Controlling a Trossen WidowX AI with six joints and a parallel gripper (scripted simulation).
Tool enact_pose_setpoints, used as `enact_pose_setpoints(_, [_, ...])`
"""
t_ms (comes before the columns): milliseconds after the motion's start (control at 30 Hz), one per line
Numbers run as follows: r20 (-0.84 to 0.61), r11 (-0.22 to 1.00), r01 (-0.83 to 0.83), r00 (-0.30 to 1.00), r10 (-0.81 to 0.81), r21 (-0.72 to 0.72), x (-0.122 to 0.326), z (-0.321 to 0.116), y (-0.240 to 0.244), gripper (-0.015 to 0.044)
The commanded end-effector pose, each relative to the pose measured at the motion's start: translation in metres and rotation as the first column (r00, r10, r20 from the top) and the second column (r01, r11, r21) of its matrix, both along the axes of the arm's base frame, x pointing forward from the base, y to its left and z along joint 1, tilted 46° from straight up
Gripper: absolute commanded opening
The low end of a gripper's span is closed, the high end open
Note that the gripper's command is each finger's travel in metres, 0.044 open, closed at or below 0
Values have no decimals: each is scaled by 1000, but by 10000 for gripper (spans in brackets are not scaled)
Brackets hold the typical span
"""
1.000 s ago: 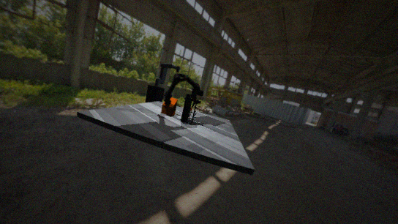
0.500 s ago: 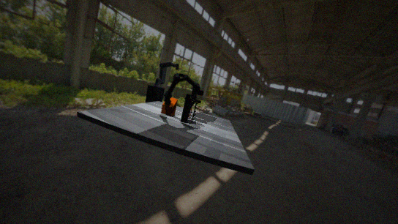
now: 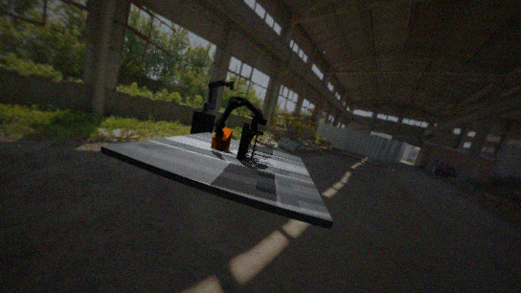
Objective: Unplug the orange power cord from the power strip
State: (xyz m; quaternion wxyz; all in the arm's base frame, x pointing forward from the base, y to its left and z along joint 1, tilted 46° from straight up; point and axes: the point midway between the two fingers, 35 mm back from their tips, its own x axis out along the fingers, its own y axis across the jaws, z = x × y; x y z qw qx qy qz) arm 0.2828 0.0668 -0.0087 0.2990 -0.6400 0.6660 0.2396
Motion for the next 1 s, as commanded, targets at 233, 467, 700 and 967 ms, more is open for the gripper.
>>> enact_pose_setpoints(233, [0,1000,-1,1000,1,2,0,-1,1,184])
enact_pose_setpoints(467, [0,1000,-2,1000,2,5,3,-12,19,368])
enact_pose_setpoints(700, [1,1000,-1,1000,1,6,5,-35,52,440])
enact_pose_setpoints(967, [1,1000,-1,1000,1,6,5,-35,52,440])
